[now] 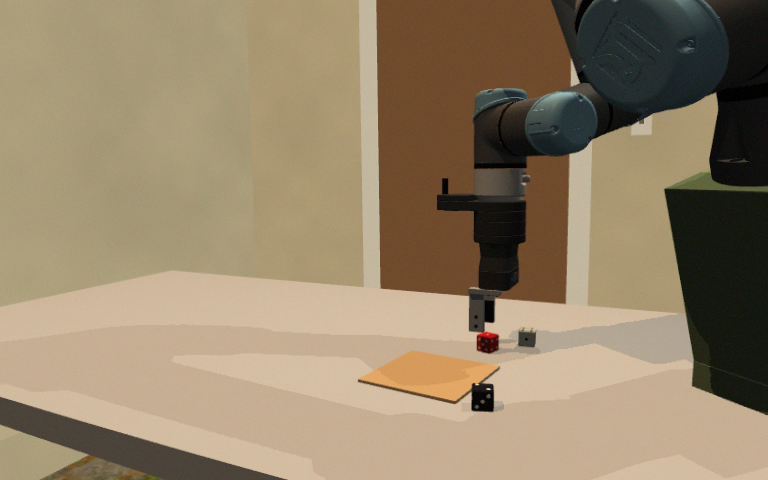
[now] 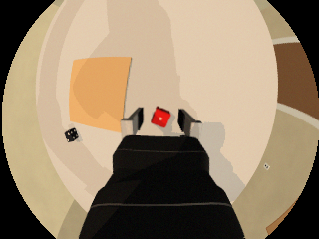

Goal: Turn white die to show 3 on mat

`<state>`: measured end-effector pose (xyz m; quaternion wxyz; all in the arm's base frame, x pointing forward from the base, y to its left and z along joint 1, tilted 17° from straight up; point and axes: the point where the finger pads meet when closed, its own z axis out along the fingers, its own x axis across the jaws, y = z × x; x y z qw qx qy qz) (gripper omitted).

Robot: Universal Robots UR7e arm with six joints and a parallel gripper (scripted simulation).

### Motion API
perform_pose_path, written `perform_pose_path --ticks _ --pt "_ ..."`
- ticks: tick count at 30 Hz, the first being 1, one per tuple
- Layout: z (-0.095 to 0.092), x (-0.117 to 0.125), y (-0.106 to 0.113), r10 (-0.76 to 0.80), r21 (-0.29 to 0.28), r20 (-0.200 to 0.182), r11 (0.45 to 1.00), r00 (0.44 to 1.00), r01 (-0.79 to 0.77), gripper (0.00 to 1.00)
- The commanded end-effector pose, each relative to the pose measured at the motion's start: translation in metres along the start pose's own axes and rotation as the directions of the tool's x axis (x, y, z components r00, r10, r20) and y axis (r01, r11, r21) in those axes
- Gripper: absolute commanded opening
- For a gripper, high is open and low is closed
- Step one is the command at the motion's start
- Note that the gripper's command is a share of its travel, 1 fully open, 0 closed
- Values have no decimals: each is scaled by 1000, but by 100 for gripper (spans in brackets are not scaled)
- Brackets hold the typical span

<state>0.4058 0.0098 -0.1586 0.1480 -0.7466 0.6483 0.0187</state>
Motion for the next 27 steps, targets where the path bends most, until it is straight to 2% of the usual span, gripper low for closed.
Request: perform_pose_path --ticks 1,10,20,27 --pt "0 0 0 0 1 -1 1000 1000 0 100" --pt "0 -1 0 0 1 -1 1000 1000 0 100" --pt "0 -16 4 0 1 -1 1000 1000 0 100" --pt "0 -43 10 0 1 -1 1000 1000 0 100"
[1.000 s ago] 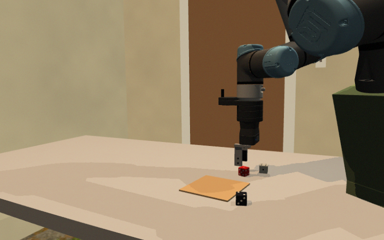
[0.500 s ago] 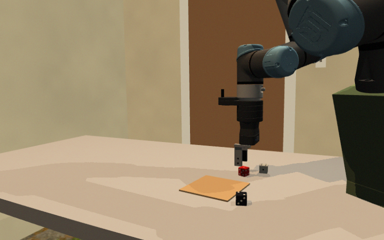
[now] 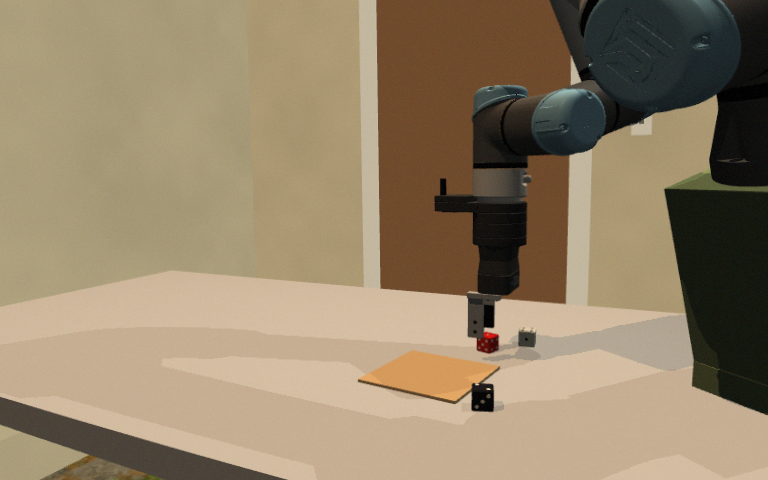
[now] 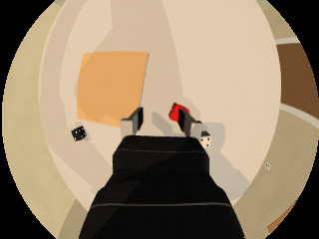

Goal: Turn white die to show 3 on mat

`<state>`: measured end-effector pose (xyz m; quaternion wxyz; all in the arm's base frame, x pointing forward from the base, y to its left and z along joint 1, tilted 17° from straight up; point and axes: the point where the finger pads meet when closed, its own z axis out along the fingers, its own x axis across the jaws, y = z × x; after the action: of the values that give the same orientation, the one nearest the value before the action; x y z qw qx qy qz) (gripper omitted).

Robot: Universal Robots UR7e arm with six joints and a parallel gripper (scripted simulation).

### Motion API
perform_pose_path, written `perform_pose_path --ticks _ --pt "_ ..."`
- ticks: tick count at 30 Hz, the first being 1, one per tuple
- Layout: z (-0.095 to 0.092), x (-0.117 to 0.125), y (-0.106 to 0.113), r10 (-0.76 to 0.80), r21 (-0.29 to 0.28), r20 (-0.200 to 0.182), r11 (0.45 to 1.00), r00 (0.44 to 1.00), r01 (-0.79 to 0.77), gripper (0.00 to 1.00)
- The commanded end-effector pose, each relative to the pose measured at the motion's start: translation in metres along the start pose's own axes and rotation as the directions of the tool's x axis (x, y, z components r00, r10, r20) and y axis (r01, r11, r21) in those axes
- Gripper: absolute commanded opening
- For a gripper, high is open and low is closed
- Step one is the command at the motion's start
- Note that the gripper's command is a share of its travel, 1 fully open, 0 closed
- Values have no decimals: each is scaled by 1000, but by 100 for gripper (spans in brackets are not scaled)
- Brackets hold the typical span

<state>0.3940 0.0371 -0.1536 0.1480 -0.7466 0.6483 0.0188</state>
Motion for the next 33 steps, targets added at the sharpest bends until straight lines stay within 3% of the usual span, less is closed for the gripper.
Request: perform_pose_path --ticks 1,25,33 --pt "0 -18 4 0 1 -1 1000 1000 0 100" --pt "0 -126 31 0 1 -1 1000 1000 0 100" --pt "0 -148 36 0 1 -1 1000 1000 0 100"
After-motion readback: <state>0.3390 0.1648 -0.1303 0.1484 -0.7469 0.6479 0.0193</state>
